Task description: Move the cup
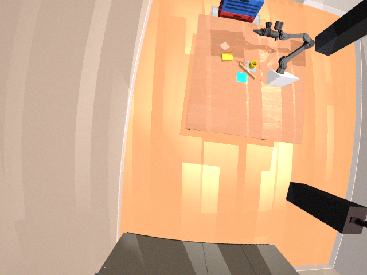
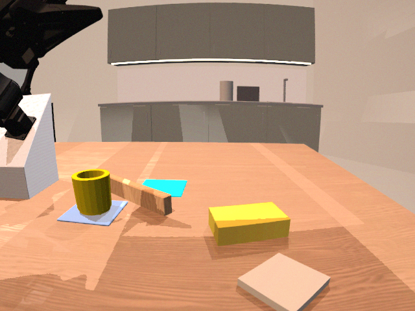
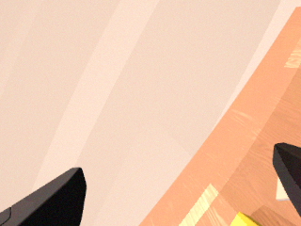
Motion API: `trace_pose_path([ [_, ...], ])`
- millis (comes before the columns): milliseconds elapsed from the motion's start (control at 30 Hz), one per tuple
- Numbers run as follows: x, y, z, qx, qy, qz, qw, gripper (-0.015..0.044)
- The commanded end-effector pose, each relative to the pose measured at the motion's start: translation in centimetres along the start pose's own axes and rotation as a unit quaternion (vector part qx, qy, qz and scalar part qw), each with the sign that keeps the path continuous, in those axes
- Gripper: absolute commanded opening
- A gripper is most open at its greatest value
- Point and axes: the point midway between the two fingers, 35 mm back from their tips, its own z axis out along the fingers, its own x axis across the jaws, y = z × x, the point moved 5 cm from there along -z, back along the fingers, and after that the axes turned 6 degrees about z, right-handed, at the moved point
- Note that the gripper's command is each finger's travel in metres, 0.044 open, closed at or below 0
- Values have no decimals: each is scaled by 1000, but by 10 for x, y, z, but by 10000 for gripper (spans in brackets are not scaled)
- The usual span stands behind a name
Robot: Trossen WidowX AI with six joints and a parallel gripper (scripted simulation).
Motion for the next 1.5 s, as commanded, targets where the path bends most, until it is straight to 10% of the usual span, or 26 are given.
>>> trace_pose_path([
  [0, 0, -4, 1, 10, -4, -4, 1000, 374],
  [300, -10, -156, -1, 404, -72, -277, 869, 167],
  [600, -29, -223, -74, 658, 33, -627, 415, 167],
  [1467, -40, -235, -65, 659, 36, -628, 412, 167],
])
